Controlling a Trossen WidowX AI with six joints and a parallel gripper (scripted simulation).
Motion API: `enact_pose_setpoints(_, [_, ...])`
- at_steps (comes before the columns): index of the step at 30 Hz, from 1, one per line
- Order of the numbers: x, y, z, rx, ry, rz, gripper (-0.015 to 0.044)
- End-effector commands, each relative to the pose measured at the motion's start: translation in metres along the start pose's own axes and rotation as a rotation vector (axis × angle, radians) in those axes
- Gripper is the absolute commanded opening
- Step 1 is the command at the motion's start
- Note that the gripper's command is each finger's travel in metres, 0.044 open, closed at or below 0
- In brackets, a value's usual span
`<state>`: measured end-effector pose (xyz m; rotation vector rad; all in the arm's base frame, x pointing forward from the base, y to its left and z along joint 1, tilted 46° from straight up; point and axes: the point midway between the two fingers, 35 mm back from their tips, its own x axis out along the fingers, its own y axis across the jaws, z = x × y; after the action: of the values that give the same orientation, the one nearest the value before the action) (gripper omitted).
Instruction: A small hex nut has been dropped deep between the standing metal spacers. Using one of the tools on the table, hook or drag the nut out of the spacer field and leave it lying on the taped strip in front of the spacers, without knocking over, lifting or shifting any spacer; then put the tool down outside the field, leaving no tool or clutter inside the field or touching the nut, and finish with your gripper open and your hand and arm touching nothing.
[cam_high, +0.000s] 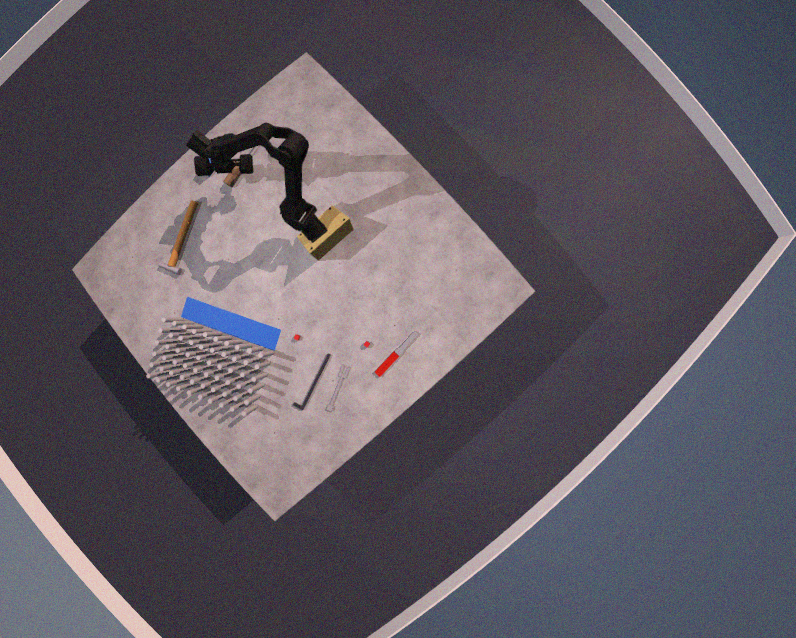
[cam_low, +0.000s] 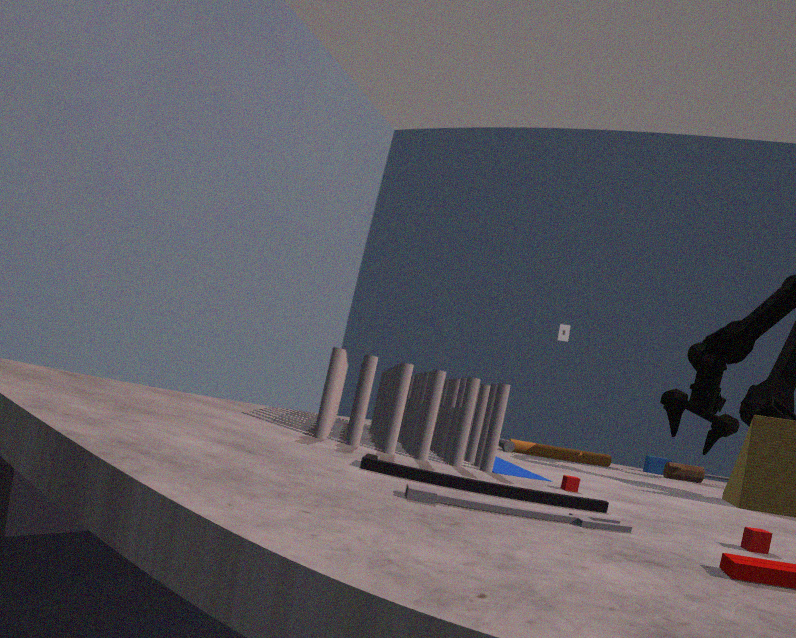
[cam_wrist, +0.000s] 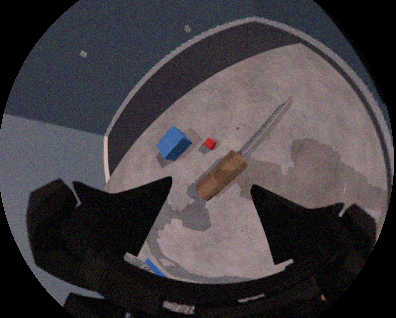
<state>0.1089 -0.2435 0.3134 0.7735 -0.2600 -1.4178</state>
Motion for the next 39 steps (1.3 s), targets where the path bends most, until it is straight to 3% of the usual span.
enact_pose_setpoints(1, [0.002, 0.001, 0.000, -0.594, 0.021, -0.096, 0.0440])
enact_pose_setpoints(10, [0.003, 0.004, -0.001, -1.618, 0.158, -0.223, 0.0440])
enact_pose_setpoints(21, [0.000, 0.011, 0.000, -2.429, 0.347, -0.281, 0.0440])
enact_pose_setpoints(39, [0.000, 0.012, 0.000, -2.481, 0.361, -0.282, 0.0440])
